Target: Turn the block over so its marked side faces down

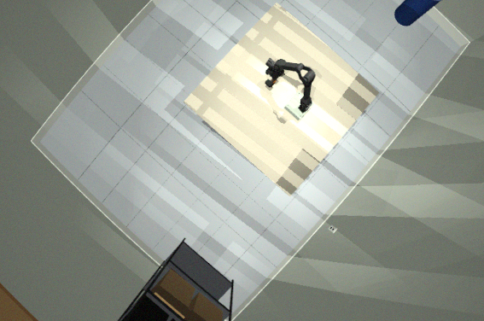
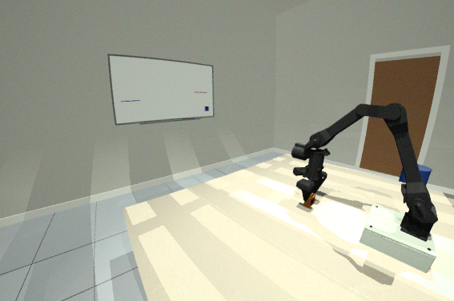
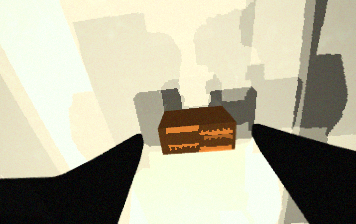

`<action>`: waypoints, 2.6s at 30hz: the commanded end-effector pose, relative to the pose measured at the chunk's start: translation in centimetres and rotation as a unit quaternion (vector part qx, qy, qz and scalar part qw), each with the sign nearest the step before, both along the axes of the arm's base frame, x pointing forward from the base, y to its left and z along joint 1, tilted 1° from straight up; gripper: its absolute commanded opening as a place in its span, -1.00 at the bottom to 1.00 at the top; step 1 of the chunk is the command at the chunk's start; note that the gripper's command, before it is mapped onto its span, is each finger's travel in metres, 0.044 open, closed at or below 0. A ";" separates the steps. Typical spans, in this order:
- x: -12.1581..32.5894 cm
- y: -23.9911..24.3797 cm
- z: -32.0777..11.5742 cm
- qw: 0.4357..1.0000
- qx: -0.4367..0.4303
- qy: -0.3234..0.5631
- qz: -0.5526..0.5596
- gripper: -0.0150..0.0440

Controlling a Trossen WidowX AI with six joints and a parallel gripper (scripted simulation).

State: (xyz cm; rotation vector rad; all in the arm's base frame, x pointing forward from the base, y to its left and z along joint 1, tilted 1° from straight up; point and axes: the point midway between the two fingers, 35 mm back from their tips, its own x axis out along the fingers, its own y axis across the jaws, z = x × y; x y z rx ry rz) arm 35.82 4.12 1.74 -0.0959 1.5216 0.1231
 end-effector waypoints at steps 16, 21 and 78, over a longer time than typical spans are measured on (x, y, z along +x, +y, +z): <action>-0.2 -0.1 -1.4 1.000 -0.003 0.006 0.002 0.35; -0.2 -0.1 -1.4 1.000 -0.003 0.006 0.002 0.24; -0.5 -0.1 0.1 0.970 0.033 -0.241 -0.002 -0.49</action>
